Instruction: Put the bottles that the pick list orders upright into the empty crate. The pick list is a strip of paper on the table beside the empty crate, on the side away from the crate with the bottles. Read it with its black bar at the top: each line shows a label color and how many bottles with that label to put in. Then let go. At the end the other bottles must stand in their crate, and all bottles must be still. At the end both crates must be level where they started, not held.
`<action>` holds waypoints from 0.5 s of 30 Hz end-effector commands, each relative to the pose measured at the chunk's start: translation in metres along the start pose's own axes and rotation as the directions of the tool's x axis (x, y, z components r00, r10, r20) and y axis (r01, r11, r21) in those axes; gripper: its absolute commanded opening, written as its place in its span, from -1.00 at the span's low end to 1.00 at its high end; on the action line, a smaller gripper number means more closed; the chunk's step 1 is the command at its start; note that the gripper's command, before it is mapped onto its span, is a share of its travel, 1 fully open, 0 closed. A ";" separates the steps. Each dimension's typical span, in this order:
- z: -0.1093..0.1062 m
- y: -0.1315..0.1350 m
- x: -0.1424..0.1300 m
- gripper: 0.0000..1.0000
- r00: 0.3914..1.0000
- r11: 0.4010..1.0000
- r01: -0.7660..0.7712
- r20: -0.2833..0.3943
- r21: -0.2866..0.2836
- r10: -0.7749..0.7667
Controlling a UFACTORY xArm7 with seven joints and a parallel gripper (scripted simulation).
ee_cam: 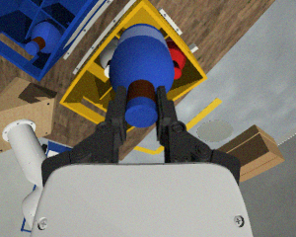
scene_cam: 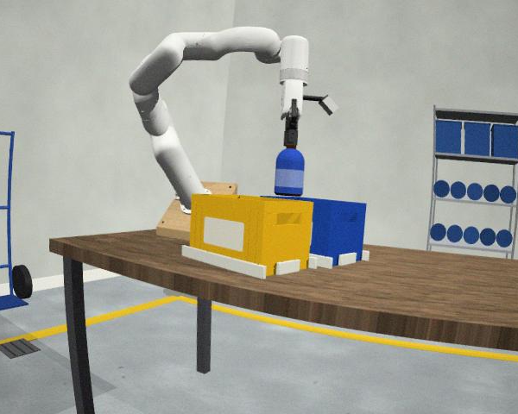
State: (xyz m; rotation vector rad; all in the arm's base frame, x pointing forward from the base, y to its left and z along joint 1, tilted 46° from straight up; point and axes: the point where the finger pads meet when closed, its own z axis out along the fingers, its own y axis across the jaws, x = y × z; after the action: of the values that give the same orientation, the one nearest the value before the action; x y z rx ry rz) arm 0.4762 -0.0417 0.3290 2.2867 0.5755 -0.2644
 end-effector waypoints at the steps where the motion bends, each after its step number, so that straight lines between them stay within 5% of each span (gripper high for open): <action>1: -0.003 0.000 0.001 -1.00 1.000 1.000 0.001 -0.006 -0.002 -0.001; 15: -0.003 -0.026 0.012 -1.00 1.000 1.000 0.001 -0.006 -0.002 -0.001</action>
State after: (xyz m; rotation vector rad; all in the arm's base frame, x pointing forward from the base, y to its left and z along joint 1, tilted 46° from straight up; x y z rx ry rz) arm 0.4743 -0.0271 0.3146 2.2865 0.5763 -0.2643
